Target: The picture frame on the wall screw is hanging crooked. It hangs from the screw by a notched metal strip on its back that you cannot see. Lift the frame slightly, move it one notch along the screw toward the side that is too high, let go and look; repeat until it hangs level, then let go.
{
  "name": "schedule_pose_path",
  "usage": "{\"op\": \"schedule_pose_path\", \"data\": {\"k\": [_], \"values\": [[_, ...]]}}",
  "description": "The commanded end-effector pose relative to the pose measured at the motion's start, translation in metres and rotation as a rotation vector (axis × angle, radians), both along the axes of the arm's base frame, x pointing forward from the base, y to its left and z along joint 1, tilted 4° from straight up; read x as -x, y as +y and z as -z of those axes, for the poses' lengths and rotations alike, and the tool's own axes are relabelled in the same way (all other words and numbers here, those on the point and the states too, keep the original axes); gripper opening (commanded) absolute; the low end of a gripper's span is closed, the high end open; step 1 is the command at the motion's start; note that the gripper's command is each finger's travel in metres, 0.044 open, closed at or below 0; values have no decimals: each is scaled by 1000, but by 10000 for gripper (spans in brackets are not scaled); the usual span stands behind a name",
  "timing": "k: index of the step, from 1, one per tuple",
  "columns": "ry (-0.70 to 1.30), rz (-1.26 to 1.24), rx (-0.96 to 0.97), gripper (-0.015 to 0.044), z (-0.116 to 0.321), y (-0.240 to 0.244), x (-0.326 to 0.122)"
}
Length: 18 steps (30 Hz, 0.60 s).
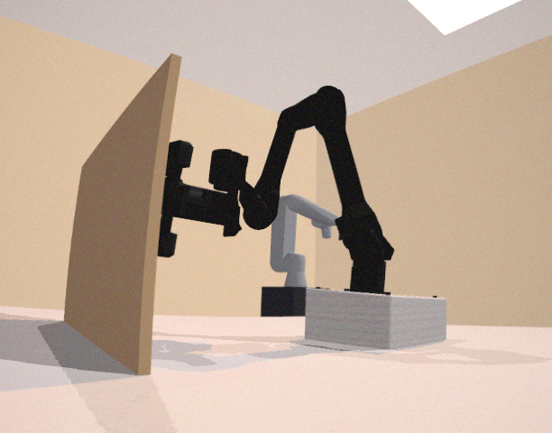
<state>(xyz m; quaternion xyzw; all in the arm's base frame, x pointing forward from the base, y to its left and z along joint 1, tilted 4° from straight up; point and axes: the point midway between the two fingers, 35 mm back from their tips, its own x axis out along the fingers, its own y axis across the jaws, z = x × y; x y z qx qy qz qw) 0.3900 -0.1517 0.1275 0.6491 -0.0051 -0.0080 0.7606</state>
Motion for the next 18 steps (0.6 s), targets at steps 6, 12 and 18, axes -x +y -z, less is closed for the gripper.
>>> {"op": "schedule_pose_path", "data": {"k": [6,12,18], "values": [[1,5,-4,129,0,-1,0],[1,5,-4,50,0,-1,0],[1,5,-4,0,0,-1,0]]}}
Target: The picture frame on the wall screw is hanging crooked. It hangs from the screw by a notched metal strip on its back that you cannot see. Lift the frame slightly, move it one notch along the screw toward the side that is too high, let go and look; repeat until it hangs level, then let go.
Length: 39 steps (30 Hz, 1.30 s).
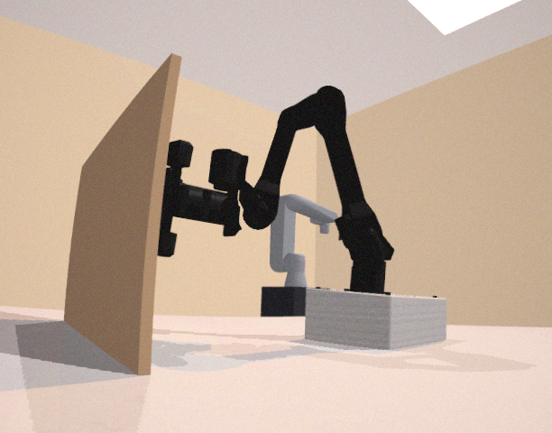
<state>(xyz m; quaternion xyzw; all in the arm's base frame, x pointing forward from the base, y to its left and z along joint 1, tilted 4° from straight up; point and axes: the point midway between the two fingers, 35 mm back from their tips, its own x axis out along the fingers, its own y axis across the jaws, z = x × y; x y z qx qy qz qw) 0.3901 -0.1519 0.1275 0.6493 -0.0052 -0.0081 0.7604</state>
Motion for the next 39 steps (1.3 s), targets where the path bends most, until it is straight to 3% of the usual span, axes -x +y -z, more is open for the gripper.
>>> {"op": "schedule_pose_path", "data": {"k": [1,39], "values": [[1,5,-4,0,0,-1,0],[1,5,-4,0,-6,1,0]]}}
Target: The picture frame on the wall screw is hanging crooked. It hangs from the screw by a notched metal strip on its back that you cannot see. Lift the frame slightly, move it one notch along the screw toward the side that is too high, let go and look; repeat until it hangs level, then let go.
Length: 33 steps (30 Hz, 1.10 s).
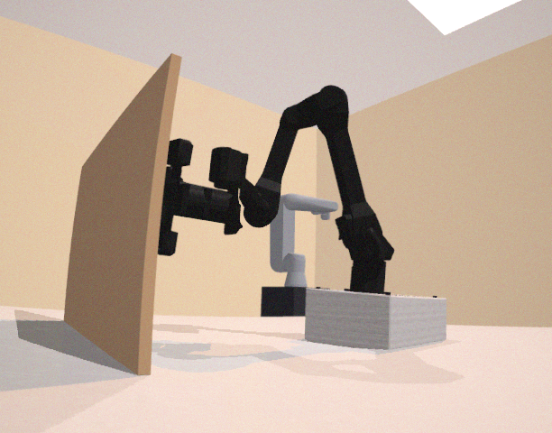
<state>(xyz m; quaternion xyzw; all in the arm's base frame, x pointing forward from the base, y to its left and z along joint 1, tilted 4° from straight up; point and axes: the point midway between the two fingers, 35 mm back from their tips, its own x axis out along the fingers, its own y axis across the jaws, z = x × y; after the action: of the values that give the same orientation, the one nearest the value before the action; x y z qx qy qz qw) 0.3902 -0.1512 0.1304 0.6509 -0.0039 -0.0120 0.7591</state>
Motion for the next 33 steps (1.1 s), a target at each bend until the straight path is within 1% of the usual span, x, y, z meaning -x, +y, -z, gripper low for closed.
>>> {"op": "schedule_pose_path", "data": {"k": [1,33], "values": [[-6,0,0,0,-3,0,0],[-6,0,0,0,-7,1,0]]}}
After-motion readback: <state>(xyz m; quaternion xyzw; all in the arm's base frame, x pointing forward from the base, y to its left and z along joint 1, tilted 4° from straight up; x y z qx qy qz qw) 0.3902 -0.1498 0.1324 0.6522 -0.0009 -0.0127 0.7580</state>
